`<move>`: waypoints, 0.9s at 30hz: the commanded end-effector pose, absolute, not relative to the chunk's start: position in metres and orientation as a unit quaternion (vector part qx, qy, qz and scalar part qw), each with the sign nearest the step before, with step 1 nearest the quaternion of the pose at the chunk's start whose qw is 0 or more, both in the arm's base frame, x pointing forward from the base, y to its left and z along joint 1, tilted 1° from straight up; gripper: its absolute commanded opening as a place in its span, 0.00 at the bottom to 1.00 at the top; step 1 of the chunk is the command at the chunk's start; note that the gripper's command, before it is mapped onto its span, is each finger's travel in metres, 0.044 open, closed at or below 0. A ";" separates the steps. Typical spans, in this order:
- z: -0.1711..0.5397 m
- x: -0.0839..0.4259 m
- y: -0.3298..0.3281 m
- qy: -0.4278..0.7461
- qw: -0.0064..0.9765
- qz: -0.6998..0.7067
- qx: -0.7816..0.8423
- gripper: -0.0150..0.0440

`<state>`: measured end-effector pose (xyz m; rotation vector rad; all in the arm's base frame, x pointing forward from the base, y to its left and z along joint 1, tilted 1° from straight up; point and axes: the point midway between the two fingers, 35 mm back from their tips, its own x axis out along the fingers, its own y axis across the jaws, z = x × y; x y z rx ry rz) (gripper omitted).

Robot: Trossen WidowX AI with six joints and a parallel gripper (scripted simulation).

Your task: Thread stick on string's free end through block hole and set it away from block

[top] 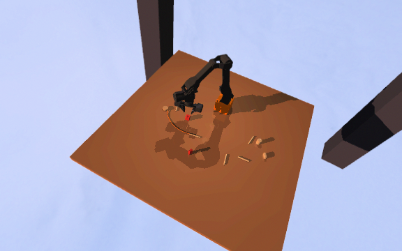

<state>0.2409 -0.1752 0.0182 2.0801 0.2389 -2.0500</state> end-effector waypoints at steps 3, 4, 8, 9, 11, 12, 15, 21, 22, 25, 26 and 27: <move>0.006 0.239 -0.175 0.080 0.103 -0.699 0.703 0.65; 0.004 0.239 -0.175 0.080 0.103 -0.699 0.703 0.65; -0.002 0.239 -0.176 0.080 0.103 -0.699 0.703 0.65; -0.004 0.239 -0.176 0.080 0.103 -0.699 0.703 0.65; -0.007 0.239 -0.176 0.080 0.103 -0.699 0.703 0.65; -0.009 0.239 -0.176 0.080 0.103 -0.699 0.703 0.65; -0.014 0.239 -0.176 0.080 0.103 -0.699 0.703 0.65; -0.024 0.239 -0.176 0.080 0.103 -0.699 0.703 0.65; -0.025 0.239 -0.176 0.080 0.103 -0.699 0.703 0.65; -0.030 0.238 -0.176 0.080 0.103 -0.699 0.703 0.65; -0.032 0.238 -0.175 0.080 0.103 -0.699 0.703 0.65; -0.033 0.238 -0.175 0.080 0.103 -0.699 0.703 0.65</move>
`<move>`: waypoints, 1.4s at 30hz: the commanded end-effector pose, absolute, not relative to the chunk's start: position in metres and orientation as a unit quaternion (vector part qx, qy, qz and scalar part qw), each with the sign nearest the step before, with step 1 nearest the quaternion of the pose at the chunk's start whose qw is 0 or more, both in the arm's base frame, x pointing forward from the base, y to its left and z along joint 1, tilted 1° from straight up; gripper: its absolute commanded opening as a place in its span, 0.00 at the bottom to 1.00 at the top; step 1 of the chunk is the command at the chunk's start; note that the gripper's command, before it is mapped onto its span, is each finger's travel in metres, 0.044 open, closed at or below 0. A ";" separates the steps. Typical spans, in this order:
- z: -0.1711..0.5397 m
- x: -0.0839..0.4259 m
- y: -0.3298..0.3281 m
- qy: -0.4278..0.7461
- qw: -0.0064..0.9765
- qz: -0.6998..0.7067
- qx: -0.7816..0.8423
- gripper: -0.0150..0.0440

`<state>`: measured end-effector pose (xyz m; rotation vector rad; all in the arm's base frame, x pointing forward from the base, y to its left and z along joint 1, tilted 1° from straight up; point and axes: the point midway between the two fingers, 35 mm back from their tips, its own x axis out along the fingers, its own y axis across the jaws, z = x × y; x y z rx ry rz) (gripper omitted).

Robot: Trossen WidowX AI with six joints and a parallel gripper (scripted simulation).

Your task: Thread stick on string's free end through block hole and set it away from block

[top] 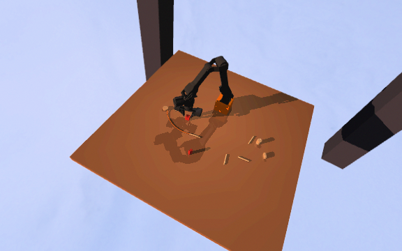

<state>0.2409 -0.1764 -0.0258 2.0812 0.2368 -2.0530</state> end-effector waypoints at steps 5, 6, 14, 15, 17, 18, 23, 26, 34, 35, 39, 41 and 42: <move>-0.034 0.238 -0.175 0.080 0.103 -0.699 0.703 0.65; -0.034 0.238 -0.175 0.080 0.103 -0.699 0.703 0.65; -0.032 0.239 -0.175 0.081 0.103 -0.697 0.705 0.43; -0.032 0.239 -0.175 0.081 0.103 -0.697 0.705 0.39; -0.032 0.239 -0.175 0.081 0.103 -0.697 0.705 0.33; -0.032 0.239 -0.175 0.081 0.103 -0.697 0.705 0.32; -0.032 0.239 -0.175 0.081 0.103 -0.697 0.705 0.25; -0.032 0.239 -0.175 0.081 0.103 -0.697 0.705 0.25; -0.028 0.239 -0.175 0.081 0.103 -0.697 0.705 0.25; -0.027 0.239 -0.175 0.081 0.103 -0.697 0.705 0.25; -0.024 0.239 -0.175 0.081 0.103 -0.697 0.705 0.25; -0.023 0.239 -0.175 0.081 0.103 -0.697 0.705 0.25; -0.022 0.239 -0.175 0.081 0.103 -0.697 0.705 0.25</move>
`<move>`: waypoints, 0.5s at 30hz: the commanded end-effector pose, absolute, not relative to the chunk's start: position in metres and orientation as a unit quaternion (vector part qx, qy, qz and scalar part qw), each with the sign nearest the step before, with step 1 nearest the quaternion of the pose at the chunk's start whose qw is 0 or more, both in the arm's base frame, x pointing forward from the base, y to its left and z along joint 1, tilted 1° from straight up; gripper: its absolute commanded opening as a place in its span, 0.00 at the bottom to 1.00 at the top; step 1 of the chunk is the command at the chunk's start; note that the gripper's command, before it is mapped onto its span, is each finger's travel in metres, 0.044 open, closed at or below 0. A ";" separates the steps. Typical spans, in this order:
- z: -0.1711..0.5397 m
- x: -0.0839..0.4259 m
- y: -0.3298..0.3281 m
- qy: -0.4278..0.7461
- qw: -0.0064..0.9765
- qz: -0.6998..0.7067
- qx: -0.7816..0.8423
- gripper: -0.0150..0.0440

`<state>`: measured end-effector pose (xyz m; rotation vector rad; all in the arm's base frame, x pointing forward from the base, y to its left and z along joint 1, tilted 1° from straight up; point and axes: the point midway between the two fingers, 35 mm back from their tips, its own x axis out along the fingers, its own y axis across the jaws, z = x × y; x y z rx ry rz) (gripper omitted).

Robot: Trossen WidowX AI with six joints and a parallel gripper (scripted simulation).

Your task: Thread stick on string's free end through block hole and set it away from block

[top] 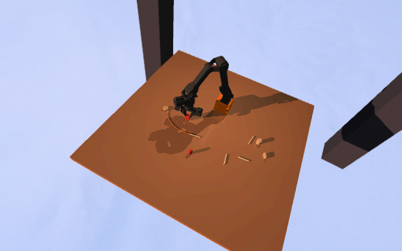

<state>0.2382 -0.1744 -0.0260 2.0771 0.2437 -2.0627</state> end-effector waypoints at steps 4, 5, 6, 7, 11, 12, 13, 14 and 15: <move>-0.020 0.239 -0.175 0.081 0.103 -0.697 0.705 0.25; -0.019 0.239 -0.175 0.081 0.103 -0.697 0.705 0.25; -0.019 0.239 -0.175 0.081 0.103 -0.697 0.705 0.25; -0.018 0.239 -0.175 0.081 0.103 -0.697 0.705 0.25; -0.018 0.239 -0.175 0.082 0.102 -0.696 0.706 0.25; -0.018 0.239 -0.175 0.082 0.102 -0.696 0.706 0.25; -0.018 0.238 -0.175 0.082 0.101 -0.693 0.709 0.25; -0.019 0.238 -0.175 0.083 0.100 -0.690 0.712 0.25; -0.019 0.237 -0.176 0.085 0.098 -0.685 0.717 0.25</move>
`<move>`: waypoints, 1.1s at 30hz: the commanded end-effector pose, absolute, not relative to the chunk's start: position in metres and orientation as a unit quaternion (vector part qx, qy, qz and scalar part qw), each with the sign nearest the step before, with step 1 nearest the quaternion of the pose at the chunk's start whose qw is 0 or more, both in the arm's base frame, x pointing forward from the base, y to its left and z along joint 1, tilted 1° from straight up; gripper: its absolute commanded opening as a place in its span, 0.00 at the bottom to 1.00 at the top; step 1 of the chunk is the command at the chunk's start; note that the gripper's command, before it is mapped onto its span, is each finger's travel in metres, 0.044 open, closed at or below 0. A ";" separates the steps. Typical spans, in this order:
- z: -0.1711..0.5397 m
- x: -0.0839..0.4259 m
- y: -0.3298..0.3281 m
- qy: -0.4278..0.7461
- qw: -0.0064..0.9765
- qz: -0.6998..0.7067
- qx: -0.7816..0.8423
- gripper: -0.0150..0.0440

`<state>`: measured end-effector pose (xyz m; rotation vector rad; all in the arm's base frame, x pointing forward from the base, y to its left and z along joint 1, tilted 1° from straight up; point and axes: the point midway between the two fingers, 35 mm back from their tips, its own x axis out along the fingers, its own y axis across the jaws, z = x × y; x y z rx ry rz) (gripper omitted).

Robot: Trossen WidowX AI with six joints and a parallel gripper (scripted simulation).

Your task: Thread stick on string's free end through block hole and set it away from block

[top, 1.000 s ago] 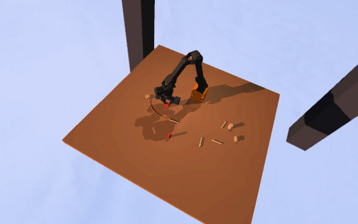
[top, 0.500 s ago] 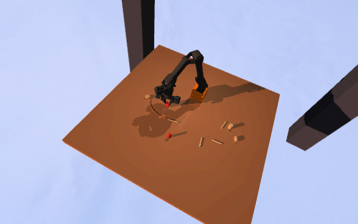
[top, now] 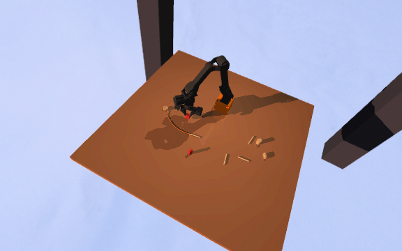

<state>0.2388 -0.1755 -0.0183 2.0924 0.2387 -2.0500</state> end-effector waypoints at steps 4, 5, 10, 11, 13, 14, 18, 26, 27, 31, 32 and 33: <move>-0.022 0.233 -0.177 0.090 0.091 -0.659 0.741 0.25; -0.023 0.232 -0.177 0.092 0.089 -0.650 0.749 0.25; -0.025 0.225 -0.179 0.097 0.086 -0.602 0.788 0.25; -0.025 0.224 -0.180 0.097 0.086 -0.592 0.795 0.25; -0.025 0.221 -0.180 0.098 0.087 -0.573 0.809 0.25; -0.025 0.221 -0.180 0.098 0.087 -0.572 0.810 0.25; -0.028 0.218 -0.181 0.102 0.083 -0.548 0.826 0.25; -0.031 0.210 -0.183 0.105 0.079 -0.493 0.860 0.25; -0.032 0.210 -0.183 0.106 0.078 -0.489 0.862 0.25; -0.035 0.206 -0.184 0.110 0.073 -0.455 0.881 0.25; -0.036 0.204 -0.185 0.111 0.072 -0.445 0.886 0.25; -0.036 0.203 -0.185 0.111 0.071 -0.434 0.891 0.25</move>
